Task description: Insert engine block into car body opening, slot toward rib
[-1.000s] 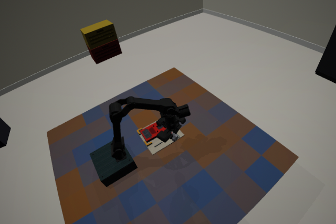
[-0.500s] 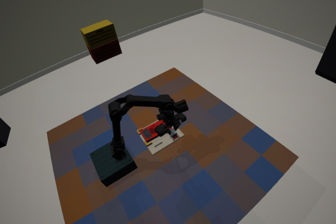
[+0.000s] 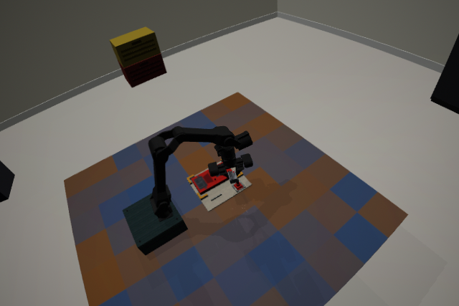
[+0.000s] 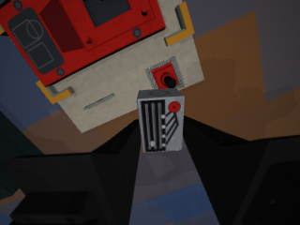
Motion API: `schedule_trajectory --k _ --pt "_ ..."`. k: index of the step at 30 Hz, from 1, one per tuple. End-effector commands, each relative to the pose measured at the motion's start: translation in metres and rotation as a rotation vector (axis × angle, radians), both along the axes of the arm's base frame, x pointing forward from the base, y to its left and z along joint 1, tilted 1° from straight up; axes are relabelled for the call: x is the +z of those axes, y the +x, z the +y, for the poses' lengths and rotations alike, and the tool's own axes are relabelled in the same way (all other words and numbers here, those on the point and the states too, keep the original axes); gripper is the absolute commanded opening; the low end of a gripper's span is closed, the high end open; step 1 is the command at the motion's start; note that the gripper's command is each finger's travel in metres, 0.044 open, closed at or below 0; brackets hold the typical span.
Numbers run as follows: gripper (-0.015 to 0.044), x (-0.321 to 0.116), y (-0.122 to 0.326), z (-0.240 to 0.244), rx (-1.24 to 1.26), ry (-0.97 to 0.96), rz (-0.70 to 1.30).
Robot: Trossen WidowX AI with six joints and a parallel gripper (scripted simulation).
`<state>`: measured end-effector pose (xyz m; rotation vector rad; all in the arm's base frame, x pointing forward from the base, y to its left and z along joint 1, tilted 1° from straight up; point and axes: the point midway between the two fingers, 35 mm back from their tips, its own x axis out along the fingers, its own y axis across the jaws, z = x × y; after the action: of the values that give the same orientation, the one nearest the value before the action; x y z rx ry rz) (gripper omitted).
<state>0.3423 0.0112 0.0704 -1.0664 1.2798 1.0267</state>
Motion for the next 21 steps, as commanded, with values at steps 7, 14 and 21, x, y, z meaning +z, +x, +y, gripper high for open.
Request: schedule_trajectory --k 7,14,21 --pt "0.0 -0.013 -0.002 0.026 -0.244 0.013 0.009" --pt "0.0 -0.021 -0.004 0.045 -0.431 0.02 0.009" --pt "0.0 -0.029 -0.007 0.065 -0.618 0.027 0.009"
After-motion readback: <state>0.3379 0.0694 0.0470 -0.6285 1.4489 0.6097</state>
